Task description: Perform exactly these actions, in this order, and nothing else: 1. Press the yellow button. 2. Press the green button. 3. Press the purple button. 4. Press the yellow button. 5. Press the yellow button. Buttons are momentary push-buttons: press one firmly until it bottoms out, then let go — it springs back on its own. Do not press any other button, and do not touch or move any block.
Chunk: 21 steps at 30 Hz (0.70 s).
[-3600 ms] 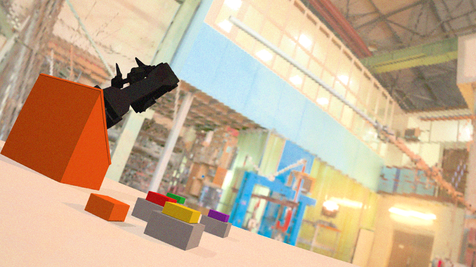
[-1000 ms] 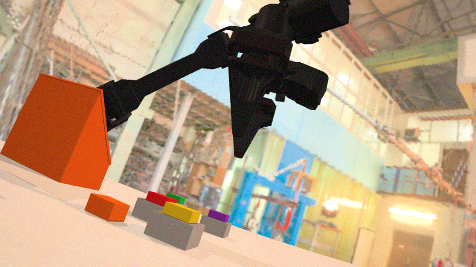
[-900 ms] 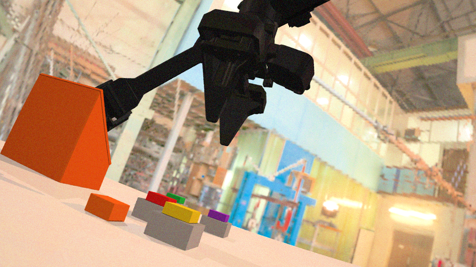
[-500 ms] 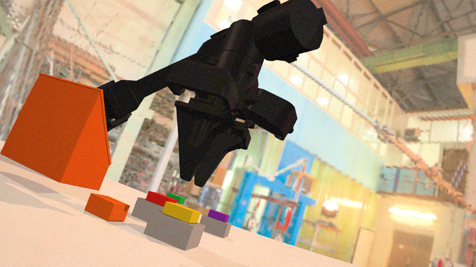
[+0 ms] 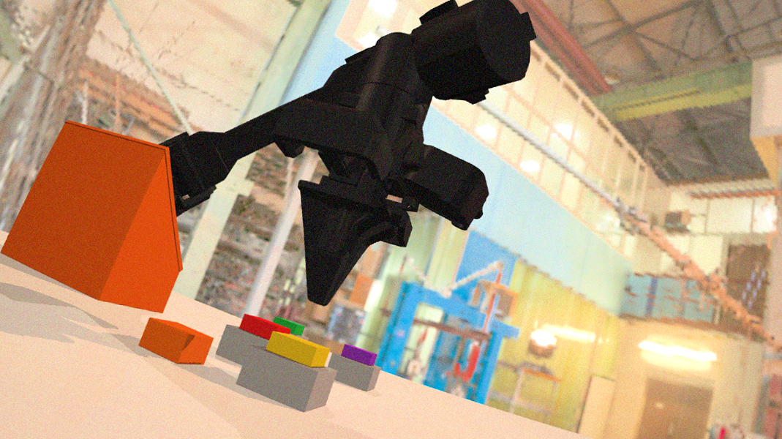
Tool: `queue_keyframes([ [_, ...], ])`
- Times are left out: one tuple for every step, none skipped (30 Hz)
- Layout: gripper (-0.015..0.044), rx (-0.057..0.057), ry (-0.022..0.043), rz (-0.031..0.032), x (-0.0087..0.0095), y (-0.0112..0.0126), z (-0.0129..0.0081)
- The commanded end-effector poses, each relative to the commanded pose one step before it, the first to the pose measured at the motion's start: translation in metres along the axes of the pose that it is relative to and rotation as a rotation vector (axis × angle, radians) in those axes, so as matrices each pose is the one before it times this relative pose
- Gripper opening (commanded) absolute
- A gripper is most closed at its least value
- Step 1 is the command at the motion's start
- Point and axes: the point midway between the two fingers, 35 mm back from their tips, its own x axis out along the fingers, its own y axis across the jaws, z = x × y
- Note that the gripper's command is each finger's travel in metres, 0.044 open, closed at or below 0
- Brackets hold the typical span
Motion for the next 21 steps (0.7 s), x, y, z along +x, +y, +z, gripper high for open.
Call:
queue_keyframes([
  [0.0020,0.0064,0.00118,0.00607,0.00488,0.00085,-0.00101],
  [0.0020,0.0000,-0.00002,0.00001,0.00167,-0.00002,0.00006],
  [0.0020,0.0000,-0.00002,0.00002,0.00167,-0.00001,0.00005],
  [0.0020,0.0000,-0.00002,0.00003,0.00166,-0.00001,0.00004],
  [0.0020,0.0000,-0.00002,0.00004,0.00166,0.00000,0.00003],
  [0.0020,0.0000,-0.00002,0.00005,0.00166,0.00000,0.00002],
  [0.0020,0.0000,-0.00002,0.00005,0.00166,0.00001,0.00002],
  [0.0020,0.0000,-0.00001,0.00006,0.00165,0.00001,0.00001],
  [0.0020,0.0000,-0.00001,0.00007,0.00165,0.00002,0.00000],
  [0.0020,0.0000,-0.00001,0.00008,0.00165,0.00002,-0.00001],
  [0.0020,0.0000,-0.00001,0.00008,0.00165,0.00003,-0.00002],
  [0.0020,0.0000,-0.00001,0.00009,0.00164,0.00003,-0.00003],
  [0.0020,0.0000,-0.00001,0.00010,0.00164,0.00004,-0.00003],
  [0.0020,0.0000,0.00000,0.00011,0.00164,0.00004,-0.00004],
  [0.0020,0.0000,0.00000,0.00012,0.00164,0.00005,-0.00005],
  [0.0020,0.0000,0.00000,0.00012,0.00163,0.00005,-0.00006],
  [0.0020,0.0000,0.00000,0.00013,0.00163,0.00005,-0.00007],
  [0.0020,0.0000,0.00000,0.00011,0.00135,0.00005,-0.00006],
  [0.0020,0.0000,0.00000,0.00007,0.00081,0.00003,-0.00004],
  [0.0020,0.0000,0.00000,0.00002,0.00027,0.00001,-0.00001],
  [0.0020,0.0000,0.00000,0.00000,0.00000,0.00000,0.00000],
])
